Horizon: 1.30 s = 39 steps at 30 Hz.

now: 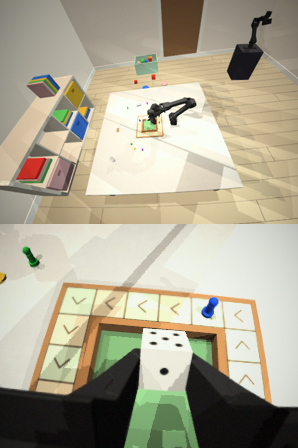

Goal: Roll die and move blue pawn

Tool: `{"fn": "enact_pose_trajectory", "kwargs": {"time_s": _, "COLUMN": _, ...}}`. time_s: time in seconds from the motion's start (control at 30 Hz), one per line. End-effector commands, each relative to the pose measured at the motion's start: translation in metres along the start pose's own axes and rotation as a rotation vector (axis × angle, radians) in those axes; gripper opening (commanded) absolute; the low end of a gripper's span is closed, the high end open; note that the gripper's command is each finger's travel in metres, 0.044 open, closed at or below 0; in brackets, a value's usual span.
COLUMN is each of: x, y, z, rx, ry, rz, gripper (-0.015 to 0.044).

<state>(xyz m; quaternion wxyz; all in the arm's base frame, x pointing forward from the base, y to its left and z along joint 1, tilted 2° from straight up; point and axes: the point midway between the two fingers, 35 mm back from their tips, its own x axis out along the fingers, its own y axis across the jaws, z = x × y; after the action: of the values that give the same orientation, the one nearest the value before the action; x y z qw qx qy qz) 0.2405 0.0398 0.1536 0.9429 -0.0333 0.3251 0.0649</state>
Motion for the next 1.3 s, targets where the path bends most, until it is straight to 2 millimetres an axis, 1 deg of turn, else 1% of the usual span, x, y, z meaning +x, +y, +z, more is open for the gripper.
{"fn": "enact_pose_trajectory", "kwargs": {"time_s": 0.0, "x": 0.000, "y": 0.000, "z": 0.000, "rx": 0.000, "ry": 0.000, "rz": 0.000, "gripper": 0.0026}}
{"fn": "enact_pose_trajectory", "kwargs": {"time_s": 0.27, "x": -0.001, "y": 0.000, "z": 0.001, "rx": 0.000, "ry": 0.000, "rz": 0.000, "gripper": 0.0236}}
{"fn": "enact_pose_trajectory", "kwargs": {"time_s": 0.3, "x": -0.004, "y": 0.000, "z": 0.005, "rx": -0.001, "ry": 0.000, "rz": 0.000, "gripper": 0.0263}}
{"fn": "enact_pose_trajectory", "kwargs": {"time_s": 0.4, "x": -0.022, "y": 0.000, "z": 0.026, "rx": -0.004, "ry": 0.002, "rz": -0.002, "gripper": 0.0341}}
{"fn": "enact_pose_trajectory", "kwargs": {"time_s": 0.47, "x": -0.026, "y": 0.000, "z": 0.030, "rx": -0.005, "ry": 0.002, "rz": -0.003, "gripper": 0.0394}}
{"fn": "enact_pose_trajectory", "kwargs": {"time_s": 0.53, "x": -0.026, "y": 0.000, "z": 0.030, "rx": -0.005, "ry": 0.011, "rz": -0.003, "gripper": 0.0440}}
{"fn": "enact_pose_trajectory", "kwargs": {"time_s": 0.6, "x": -0.021, "y": 0.000, "z": 0.029, "rx": -0.007, "ry": 0.081, "rz": -0.003, "gripper": 0.0440}}
{"fn": "enact_pose_trajectory", "kwargs": {"time_s": 1.07, "x": 0.022, "y": -0.001, "z": 0.008, "rx": -0.003, "ry": 0.813, "rz": -0.004, "gripper": 0.0440}}
{"fn": "enact_pose_trajectory", "kwargs": {"time_s": 1.13, "x": 0.024, "y": -0.001, "z": 0.007, "rx": -0.002, "ry": 0.848, "rz": -0.004, "gripper": 0.0440}}
{"fn": "enact_pose_trajectory", "kwargs": {"time_s": 1.17, "x": 0.020, "y": 0.000, "z": 0.010, "rx": -0.014, "ry": 0.755, "rz": -0.006, "gripper": 0.0440}}
{"fn": "enact_pose_trajectory", "kwargs": {"time_s": 1.2, "x": 0.020, "y": 0.000, "z": 0.010, "rx": -0.014, "ry": 0.755, "rz": -0.006, "gripper": 0.0440}}
{"fn": "enact_pose_trajectory", "kwargs": {"time_s": 1.27, "x": 0.025, "y": -0.004, "z": 0.015, "rx": -0.036, "ry": 0.755, "rz": 0.003, "gripper": 0.0387}}
